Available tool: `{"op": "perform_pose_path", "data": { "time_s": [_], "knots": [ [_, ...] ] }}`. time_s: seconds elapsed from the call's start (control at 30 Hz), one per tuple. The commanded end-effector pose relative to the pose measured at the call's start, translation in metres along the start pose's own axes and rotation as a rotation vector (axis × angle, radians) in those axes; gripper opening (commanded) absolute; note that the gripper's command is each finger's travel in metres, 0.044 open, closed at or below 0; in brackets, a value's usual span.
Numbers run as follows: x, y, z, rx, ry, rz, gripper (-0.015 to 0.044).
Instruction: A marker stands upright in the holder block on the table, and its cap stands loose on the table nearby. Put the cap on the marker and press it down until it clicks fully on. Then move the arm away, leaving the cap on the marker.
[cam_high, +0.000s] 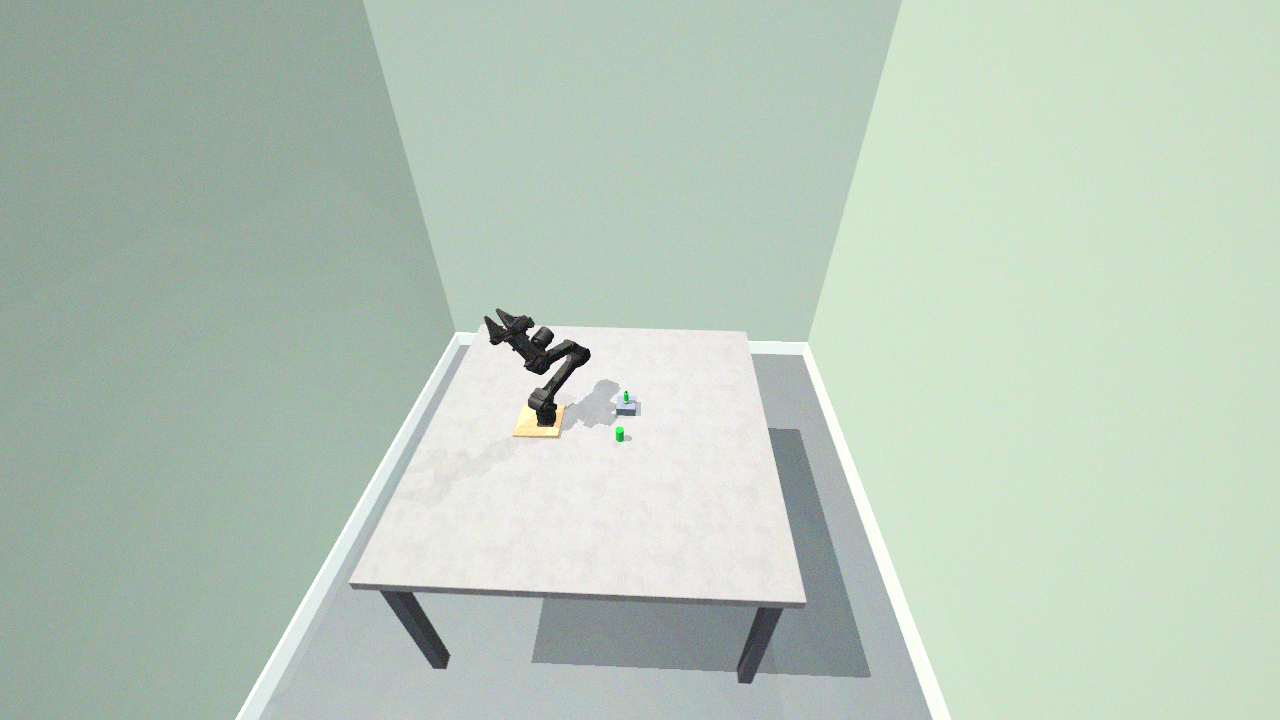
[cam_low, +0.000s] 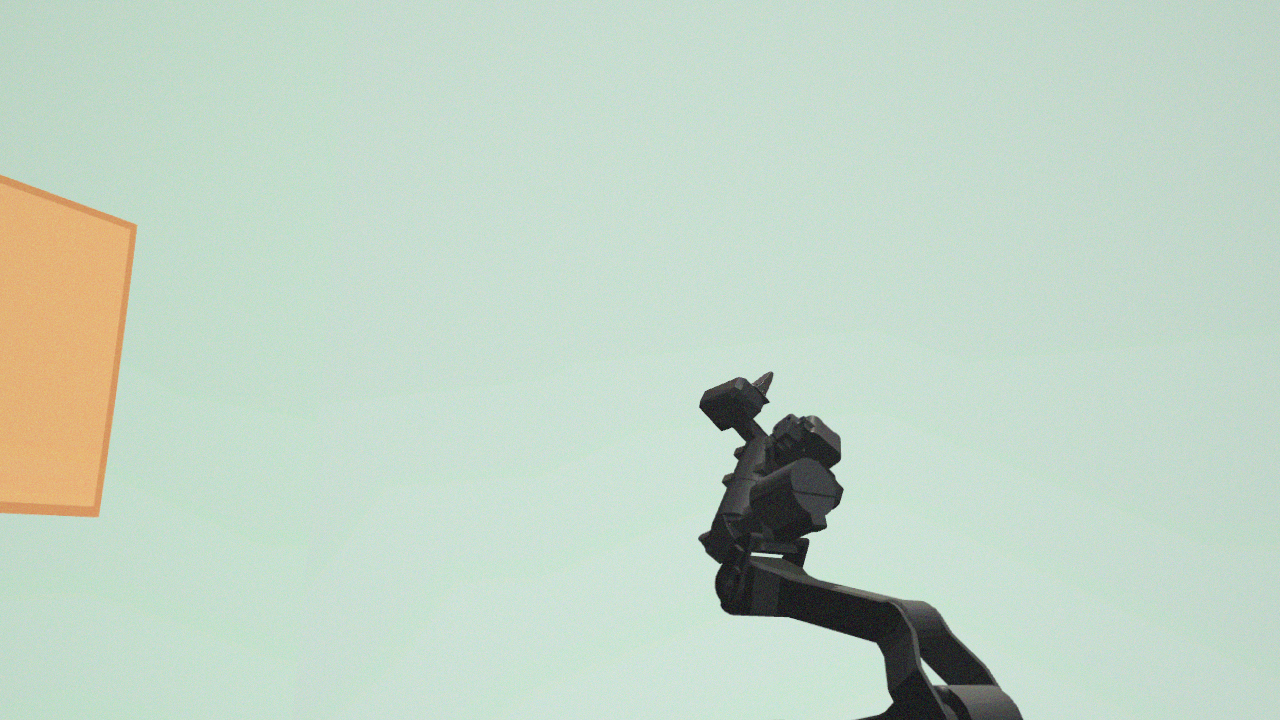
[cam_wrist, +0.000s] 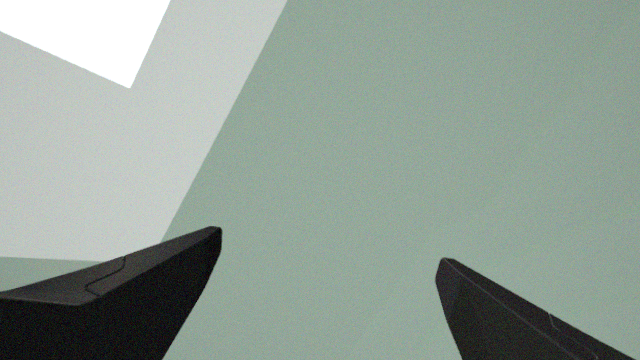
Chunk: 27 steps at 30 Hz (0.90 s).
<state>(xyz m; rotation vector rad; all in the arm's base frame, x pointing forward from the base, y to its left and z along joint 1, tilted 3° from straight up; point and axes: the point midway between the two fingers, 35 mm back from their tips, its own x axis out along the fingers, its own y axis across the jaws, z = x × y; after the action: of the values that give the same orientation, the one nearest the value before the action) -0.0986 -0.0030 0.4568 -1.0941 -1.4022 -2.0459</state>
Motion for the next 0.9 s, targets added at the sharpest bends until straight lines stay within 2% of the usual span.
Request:
{"op": "perform_pose_path", "data": {
  "time_s": [0.0, 0.17, 0.4, 0.63, 0.87],
  "knots": [
    [0.001, 0.001, -0.003, 0.001, 0.011, 0.002, 0.0374],
    [0.007, 0.024, -0.069, 0.022, 0.292, 0.062, 0.0251],
    [-0.026, 0.075, -0.166, 0.06, 0.746, 0.205, 0.0251],
    [-0.106, 0.135, -0.23, 0.086, 1.19, 0.396, 0.0251],
    [-0.213, 0.187, -0.242, 0.098, 1.609, 0.634, 0.0251]
  ]
}}
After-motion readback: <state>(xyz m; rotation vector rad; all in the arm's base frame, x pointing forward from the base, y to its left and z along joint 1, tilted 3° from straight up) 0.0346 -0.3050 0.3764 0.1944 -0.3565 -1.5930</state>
